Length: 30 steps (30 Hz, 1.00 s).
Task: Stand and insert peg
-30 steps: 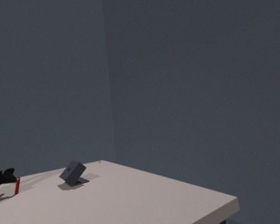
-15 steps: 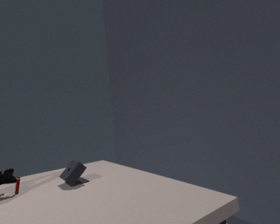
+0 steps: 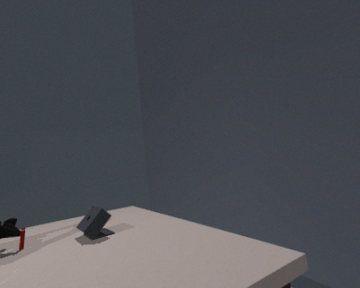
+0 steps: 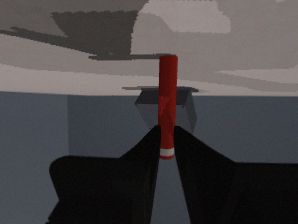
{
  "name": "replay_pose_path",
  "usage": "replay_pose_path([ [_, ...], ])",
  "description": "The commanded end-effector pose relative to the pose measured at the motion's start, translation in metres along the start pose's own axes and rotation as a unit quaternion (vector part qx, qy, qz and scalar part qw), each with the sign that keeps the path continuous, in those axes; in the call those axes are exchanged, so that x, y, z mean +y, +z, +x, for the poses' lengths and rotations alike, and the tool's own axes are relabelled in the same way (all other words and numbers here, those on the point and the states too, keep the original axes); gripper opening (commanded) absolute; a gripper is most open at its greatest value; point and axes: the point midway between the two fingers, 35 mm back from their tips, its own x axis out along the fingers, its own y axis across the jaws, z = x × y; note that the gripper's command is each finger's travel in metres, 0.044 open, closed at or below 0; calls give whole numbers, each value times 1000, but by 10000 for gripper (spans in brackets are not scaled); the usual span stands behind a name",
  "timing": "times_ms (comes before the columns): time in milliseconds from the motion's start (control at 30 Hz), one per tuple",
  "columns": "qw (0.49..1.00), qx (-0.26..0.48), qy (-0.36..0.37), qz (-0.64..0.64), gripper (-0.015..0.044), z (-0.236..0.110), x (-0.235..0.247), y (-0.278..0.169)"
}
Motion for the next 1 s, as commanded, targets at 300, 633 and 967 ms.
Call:
replay_pose_path([
  [300, 1000, 1, -1, -3, 51, 0, 0, 5],
  [633, 1000, 2, -2, -6, 130, 0, 1, 5],
  [967, 1000, 2, -2, -6, 130, 0, 1, 5],
])
